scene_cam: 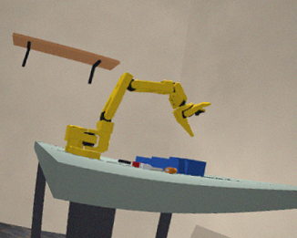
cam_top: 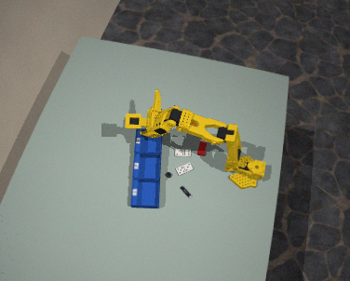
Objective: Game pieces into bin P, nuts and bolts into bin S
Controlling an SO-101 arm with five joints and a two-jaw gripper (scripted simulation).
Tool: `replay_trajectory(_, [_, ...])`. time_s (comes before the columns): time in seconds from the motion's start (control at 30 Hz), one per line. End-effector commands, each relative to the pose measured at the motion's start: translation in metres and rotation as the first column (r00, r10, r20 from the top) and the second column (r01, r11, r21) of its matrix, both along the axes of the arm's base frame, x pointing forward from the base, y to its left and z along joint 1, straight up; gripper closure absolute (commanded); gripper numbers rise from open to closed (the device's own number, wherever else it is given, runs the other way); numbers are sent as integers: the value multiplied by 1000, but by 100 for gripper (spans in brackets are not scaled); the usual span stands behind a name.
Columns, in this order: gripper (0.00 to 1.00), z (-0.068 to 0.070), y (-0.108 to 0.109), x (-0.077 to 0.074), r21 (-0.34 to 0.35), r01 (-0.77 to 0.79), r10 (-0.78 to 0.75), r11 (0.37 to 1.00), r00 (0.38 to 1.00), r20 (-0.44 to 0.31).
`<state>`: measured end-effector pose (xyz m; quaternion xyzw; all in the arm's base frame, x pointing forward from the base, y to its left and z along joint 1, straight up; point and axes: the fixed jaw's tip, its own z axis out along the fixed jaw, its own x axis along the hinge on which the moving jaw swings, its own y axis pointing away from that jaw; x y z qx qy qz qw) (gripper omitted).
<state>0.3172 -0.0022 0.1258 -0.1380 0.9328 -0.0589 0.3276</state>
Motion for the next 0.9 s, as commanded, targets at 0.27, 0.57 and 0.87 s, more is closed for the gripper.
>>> replay_trajectory(0.27, [0,17,2,10,-13,-20,22,1000,996,84])
replay_trajectory(0.57, [0,17,2,10,-13,-20,22,1000,996,84])
replay_trajectory(0.87, [0,20,2,10,-14,-20,22,1000,995,92])
